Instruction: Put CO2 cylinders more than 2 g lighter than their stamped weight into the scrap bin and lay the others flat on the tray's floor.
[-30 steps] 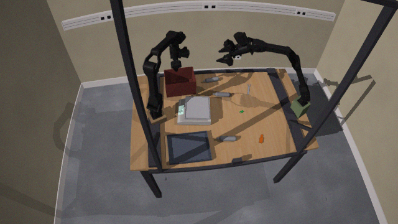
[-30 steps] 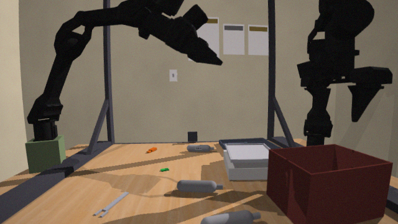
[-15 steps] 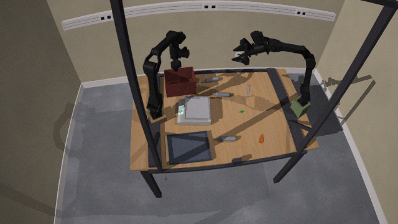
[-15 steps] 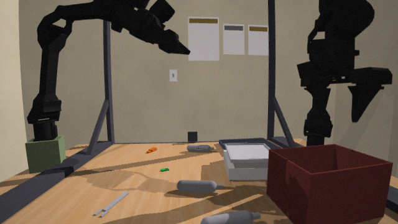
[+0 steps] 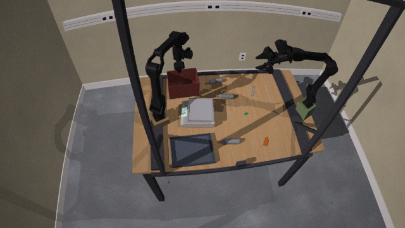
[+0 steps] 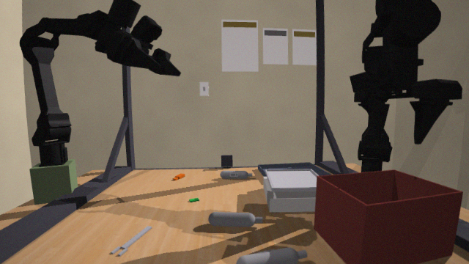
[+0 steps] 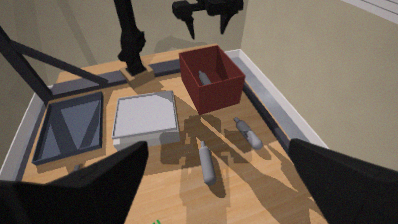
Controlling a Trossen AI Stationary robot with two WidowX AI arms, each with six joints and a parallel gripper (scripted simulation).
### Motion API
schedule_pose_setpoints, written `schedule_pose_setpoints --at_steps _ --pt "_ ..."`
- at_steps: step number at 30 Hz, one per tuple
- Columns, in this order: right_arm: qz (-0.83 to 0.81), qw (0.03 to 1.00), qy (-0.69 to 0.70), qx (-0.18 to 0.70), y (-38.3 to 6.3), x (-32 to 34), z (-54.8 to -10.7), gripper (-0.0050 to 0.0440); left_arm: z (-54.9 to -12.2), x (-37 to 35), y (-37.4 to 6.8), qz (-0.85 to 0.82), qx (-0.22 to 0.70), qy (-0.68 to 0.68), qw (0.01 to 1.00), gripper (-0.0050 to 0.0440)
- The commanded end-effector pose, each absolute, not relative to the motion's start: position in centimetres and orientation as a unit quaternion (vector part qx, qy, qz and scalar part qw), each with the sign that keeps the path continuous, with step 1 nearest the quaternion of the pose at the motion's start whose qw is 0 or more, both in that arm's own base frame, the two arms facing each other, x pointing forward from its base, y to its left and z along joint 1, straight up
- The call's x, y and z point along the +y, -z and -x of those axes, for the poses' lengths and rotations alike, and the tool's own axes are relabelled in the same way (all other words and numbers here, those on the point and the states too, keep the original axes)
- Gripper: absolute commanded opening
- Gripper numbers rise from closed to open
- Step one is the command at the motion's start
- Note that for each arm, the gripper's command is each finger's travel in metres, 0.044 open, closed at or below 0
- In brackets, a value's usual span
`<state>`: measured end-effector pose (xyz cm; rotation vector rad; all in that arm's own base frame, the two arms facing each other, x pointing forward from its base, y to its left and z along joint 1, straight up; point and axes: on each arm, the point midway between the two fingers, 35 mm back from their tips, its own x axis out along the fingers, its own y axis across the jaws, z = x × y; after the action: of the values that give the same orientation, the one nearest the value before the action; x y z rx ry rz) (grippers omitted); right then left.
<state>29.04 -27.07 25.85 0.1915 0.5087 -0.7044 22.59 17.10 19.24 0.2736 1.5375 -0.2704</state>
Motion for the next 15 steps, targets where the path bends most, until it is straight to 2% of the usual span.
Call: schedule_pose_setpoints --at_steps 1,5,9,15 --pt "-0.084 0.908 0.337 0.233 -24.5 -23.9 -26.1 0.044 -23.5 16.8 -18.9 -0.122 0.688 0.116 0.706 0.044" --pt "-0.086 0.907 0.335 0.239 -23.1 -22.9 -25.2 0.044 -25.1 16.4 -18.2 -0.121 0.684 0.107 0.711 0.044" --pt "-0.089 0.906 0.333 0.247 -20.5 -21.3 -23.5 0.044 -30.9 13.6 -15.6 -0.115 0.663 0.072 0.736 0.044" --pt "-0.091 0.905 0.332 0.251 -19.1 -20.4 -22.6 0.044 -36.6 8.2 -12.3 -0.092 0.638 0.048 0.763 0.044"
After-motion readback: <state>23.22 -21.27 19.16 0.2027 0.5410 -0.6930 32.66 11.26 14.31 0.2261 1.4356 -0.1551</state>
